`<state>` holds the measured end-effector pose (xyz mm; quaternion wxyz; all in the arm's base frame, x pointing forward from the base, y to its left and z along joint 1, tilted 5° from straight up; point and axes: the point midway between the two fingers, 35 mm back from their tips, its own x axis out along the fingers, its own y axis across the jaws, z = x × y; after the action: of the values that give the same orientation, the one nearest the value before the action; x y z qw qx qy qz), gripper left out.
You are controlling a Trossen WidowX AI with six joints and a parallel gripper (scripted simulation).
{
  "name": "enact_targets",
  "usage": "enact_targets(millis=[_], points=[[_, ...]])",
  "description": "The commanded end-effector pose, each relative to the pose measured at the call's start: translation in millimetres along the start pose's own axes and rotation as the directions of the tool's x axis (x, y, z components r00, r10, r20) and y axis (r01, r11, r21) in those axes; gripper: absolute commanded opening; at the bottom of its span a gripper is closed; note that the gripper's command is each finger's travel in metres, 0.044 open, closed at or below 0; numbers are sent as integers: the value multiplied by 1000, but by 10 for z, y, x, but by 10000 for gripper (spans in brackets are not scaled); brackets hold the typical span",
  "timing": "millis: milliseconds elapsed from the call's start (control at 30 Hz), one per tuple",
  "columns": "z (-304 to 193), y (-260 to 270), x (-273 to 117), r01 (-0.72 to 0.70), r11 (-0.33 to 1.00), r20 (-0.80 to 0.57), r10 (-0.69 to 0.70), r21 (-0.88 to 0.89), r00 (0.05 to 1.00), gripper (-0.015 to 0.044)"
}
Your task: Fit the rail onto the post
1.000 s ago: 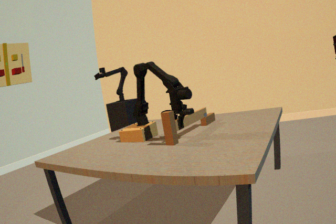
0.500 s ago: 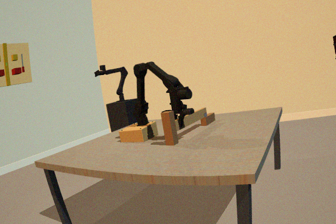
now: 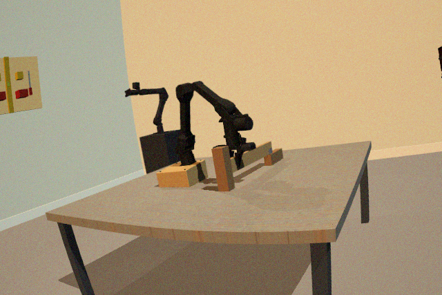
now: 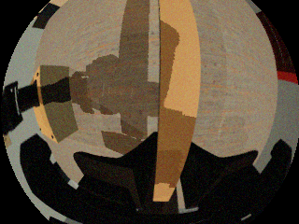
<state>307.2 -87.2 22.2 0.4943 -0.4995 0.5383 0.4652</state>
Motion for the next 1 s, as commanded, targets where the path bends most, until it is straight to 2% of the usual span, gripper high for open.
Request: enact_targets(millis=[0,967], points=[[5,2,-1,1,1000,1,-1,3,1000,0],[-56,6,-27,1,1000,0,-1,3,1000,0]])
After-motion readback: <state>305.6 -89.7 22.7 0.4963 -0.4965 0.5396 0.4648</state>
